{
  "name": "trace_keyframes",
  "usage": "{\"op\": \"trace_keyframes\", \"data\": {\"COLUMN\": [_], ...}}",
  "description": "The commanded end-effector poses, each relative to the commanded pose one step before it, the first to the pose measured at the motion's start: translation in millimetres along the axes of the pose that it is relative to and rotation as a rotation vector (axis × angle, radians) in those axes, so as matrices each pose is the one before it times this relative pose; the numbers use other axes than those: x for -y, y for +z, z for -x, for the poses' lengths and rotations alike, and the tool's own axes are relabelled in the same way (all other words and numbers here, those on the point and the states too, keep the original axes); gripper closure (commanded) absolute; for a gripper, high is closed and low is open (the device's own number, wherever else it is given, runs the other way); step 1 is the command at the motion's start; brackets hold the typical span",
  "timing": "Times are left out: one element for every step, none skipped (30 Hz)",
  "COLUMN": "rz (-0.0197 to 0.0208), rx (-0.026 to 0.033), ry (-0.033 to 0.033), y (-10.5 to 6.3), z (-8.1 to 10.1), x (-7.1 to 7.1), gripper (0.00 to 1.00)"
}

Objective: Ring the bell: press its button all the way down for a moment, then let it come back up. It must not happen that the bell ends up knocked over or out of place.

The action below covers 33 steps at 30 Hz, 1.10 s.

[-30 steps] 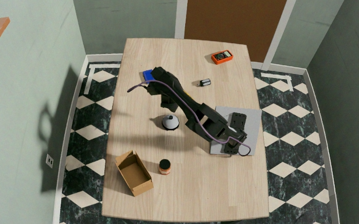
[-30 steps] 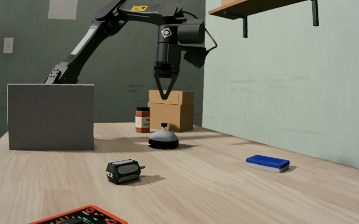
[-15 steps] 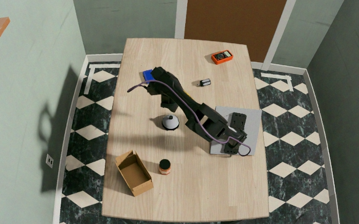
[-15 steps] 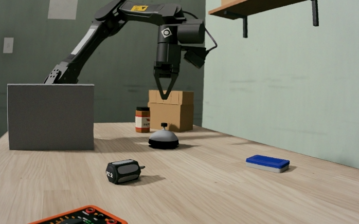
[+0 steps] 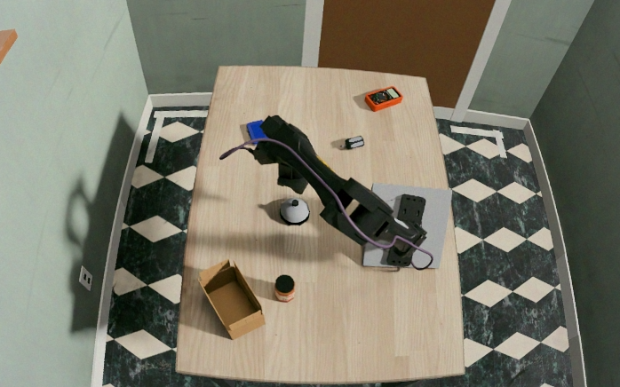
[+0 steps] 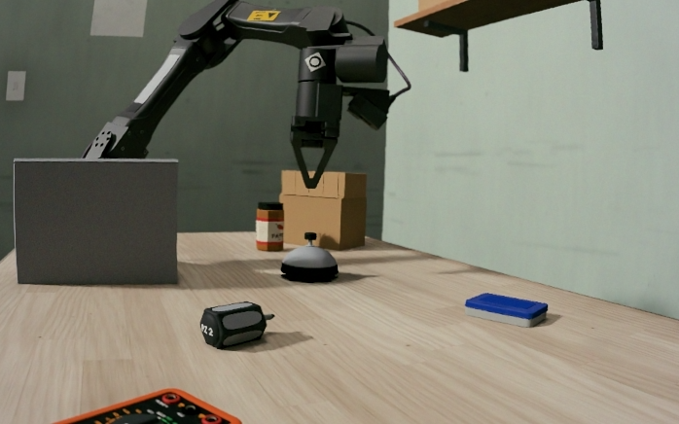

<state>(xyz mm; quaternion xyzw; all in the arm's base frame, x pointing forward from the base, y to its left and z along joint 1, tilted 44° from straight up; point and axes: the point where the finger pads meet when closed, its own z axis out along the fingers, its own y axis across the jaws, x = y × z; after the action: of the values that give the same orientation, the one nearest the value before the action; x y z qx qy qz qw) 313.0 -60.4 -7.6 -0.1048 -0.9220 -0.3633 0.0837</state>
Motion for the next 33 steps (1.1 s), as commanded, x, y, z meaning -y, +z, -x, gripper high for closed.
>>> {"op": "trace_keyframes", "data": {"rz": [0.01252, 0.0, 0.00015, 0.00032, 0.00031, 0.00037, 0.00045, 0.00308, 0.0006, -0.00275, -0.00278, 0.00179, 0.00383, 0.00045, 0.00013, -0.00187, -0.00221, 0.0, 0.0, -0.01029, 0.00264, 0.00084, 0.00103, 0.00205, 0.00222, 0.00175, 0.00084, 0.00021, 0.0002, -0.00004, -0.00076, -0.0018, 0.00001], "rx": [0.03631, 0.0, -0.00044, -0.00058, -0.00084, -0.00109, -0.00135, -0.00694, -0.00187, 0.00365, 0.00407, -0.00339, -0.00707, -0.00101, -0.00212, -0.00208, -0.00177, 0.0, 0.0, 0.01569, -0.00752, -0.00184, -0.00228, 0.00049, 0.00081, -0.00164, -0.00443, -0.0064, -0.00602, -0.00003, 0.00168, 0.00486, 0.0058], "ry": [0.00342, 0.0, 0.00082, 0.00118, 0.00158, 0.00203, 0.00251, 0.00711, 0.00351, -0.00062, -0.00166, 0.00261, 0.00559, 0.00078, -0.00026, -0.00476, -0.0055, 0.0, 0.0, -0.01957, 0.00389, 0.00141, 0.00176, 0.005, 0.00548, 0.00373, 0.00091, -0.00096, -0.00077, 0.00002, -0.00131, -0.00316, 0.00136], "y": [-12.18, 0.0, 0.72, 1.03, 1.38, 1.77, 2.19, 2.62, 1.05, -0.47, -0.48, 1.79, 2.92, 1.28, 1.72, 1.9, 1.93, 0.0, 0.0, -4.09, 3.41, 2.0, 2.24, 1.4, 1.34, 2.21, 3.14, 3.8, 3.73, 1.76, 1.19, 0.11, -0.18], "z": [4.66, 0.0, -0.28, -0.4, -0.56, -0.73, -0.91, -2.52, -0.54, 1.57, 1.73, -1.08, -2.37, -0.06, -0.06, 0.9, 1.19, 0.0, 0.0, 1.87, -2.52, -0.14, -0.16, -0.2, -0.21, -0.23, -0.26, -0.29, -0.28, 0.03, 0.2, 0.49, 0.33], "x": [3.22, 0.0, 0.32, 0.44, 0.62, 0.79, 0.97, 0.48, 0.17, 0.06, 0.03, 0.19, 0.43, 0.29, -0.04, -0.98, -1.06, 0.0, 0.0, -5.68, -0.08, 0.5, 0.61, 1.67, 1.82, 1.24, 0.32, -0.28, -0.21, 0.13, -0.25, -0.76, 0.63], "gripper": [1.0, 1.0, 1.0, 1.0, 1.0, 1.0, 1.0, 1.0, 1.0, 1.0, 1.0, 1.0, 1.0, 1.0, 1.0, 1.0, 1.0, 1.0, 1.0, 1.0, 1.0, 1.0, 1.0, 1.0, 1.0, 1.0, 1.0, 1.0, 1.0, 1.0, 1.0, 1.0, 1.0]}}
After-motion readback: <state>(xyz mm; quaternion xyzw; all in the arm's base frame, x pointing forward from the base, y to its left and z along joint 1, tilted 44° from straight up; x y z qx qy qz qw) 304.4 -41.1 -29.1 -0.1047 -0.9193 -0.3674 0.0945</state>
